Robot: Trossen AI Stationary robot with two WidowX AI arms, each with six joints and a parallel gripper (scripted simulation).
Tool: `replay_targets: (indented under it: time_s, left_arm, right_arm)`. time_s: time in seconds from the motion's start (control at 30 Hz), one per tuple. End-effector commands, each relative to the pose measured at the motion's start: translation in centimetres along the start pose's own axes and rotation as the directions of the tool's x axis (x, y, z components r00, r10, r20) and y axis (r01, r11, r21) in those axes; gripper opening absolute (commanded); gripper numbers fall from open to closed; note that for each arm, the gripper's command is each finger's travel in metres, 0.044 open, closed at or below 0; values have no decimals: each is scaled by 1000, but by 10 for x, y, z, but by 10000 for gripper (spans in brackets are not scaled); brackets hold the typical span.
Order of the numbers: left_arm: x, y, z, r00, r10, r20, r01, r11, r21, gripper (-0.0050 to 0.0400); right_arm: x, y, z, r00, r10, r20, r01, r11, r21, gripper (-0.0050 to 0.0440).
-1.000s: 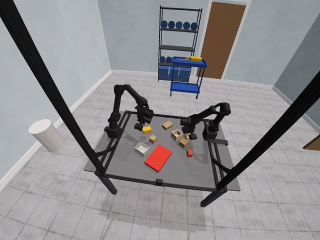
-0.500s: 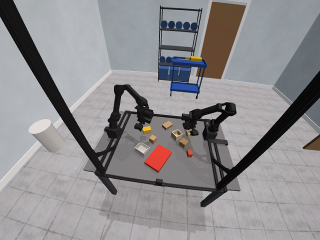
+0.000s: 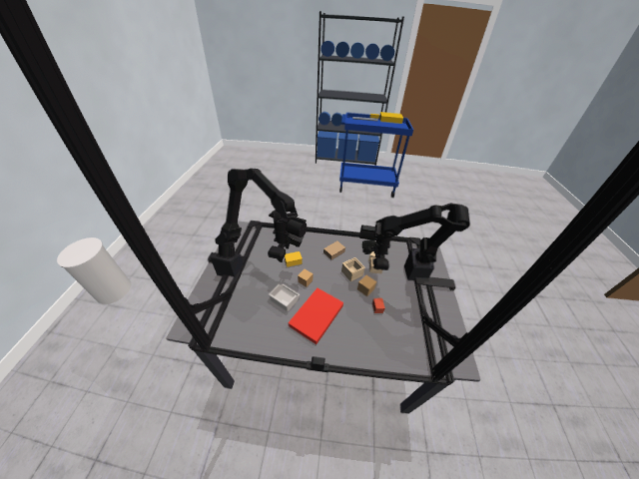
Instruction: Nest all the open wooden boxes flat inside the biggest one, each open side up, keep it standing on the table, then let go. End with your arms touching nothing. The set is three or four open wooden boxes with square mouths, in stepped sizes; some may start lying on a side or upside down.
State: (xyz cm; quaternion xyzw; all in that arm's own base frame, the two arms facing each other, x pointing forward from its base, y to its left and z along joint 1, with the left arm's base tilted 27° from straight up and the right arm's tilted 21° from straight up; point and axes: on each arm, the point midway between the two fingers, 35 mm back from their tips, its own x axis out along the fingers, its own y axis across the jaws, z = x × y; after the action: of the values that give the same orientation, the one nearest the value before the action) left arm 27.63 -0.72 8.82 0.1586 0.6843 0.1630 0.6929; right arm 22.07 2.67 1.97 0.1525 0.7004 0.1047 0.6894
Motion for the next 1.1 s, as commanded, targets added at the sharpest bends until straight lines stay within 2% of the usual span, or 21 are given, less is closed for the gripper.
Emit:
replay_targets:
  time_s: [0.0,0.2,0.43,0.5,0.73,1.0,1.07]
  left_arm:
    - [0,0,0,1000,-3,-3,3,1000,-2,400]
    - [0,0,0,1000,-3,-3,3,1000,-2,400]
    - [0,0,0,1000,-3,-3,3,1000,-2,400]
    - [0,0,0,1000,-3,-3,3,1000,-2,400]
    - [0,0,0,1000,-3,-3,3,1000,-2,400]
    - [0,0,0,1000,-3,-3,3,1000,-2,400]
    - [0,0,0,1000,-3,-3,3,1000,-2,400]
  right_arm:
    - [-2,0,6,1000,0,-2,0,994,106,0]
    - [-6,0,15,1000,0,-2,1,950,313,0]
    - [-11,-1,26,1000,0,-1,1,844,537,0]
    - [-11,-1,26,1000,0,-1,1,844,537,0]
    - [-15,-1,36,1000,0,0,0,686,727,0]
    - [-20,-1,48,1000,0,0,0,456,890,0]
    - [-20,-1,48,1000,0,0,0,456,890,0]
